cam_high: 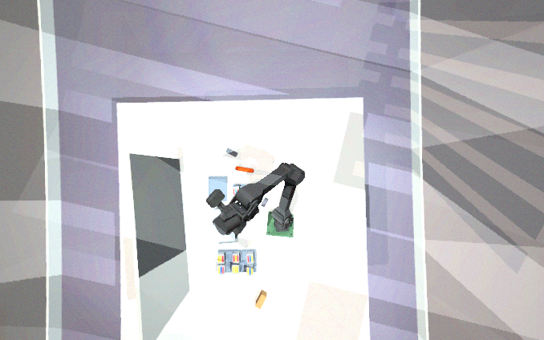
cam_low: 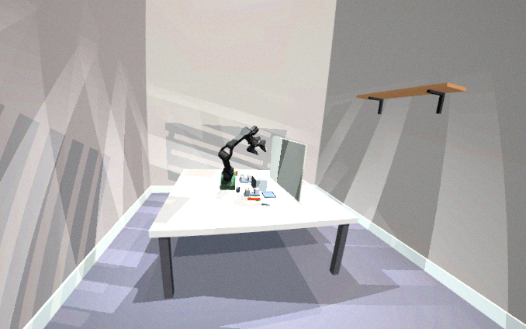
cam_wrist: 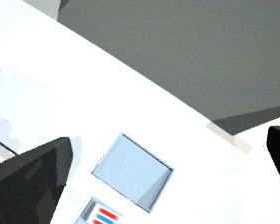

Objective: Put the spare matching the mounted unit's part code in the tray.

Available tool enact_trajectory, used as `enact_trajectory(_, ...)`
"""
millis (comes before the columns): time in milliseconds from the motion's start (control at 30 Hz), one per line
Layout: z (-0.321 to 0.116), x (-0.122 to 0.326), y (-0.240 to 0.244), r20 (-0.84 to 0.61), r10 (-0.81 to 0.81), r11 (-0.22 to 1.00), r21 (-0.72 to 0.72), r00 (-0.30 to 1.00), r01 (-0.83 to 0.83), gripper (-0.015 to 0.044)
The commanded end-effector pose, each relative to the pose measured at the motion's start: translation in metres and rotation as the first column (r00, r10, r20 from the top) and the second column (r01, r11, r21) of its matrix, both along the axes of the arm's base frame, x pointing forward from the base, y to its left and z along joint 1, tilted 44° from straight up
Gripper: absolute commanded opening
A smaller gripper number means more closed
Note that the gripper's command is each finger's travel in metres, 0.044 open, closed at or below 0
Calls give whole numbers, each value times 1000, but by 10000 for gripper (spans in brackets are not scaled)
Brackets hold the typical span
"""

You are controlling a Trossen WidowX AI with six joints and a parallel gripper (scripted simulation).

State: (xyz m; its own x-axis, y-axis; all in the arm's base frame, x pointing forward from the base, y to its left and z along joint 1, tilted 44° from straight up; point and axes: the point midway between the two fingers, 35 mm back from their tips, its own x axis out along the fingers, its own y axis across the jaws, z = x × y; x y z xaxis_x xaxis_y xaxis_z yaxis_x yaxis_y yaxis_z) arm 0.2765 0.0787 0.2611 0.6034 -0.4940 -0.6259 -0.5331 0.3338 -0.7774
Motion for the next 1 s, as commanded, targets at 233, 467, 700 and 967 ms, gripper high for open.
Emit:
enact_trajectory(233, -85, 73, 0, -128, -446, 888, 64, 886, 456, 440)
enact_trajectory(467, -160, 104, -15, -163, -716, 681, 48, 679, 730, 440)
enact_trajectory(700, -176, 108, -19, -160, -763, 629, 40, 626, 777, 440)
enact_trajectory(967, -176, 108, -19, -160, -763, 629, 40, 626, 777, 440)
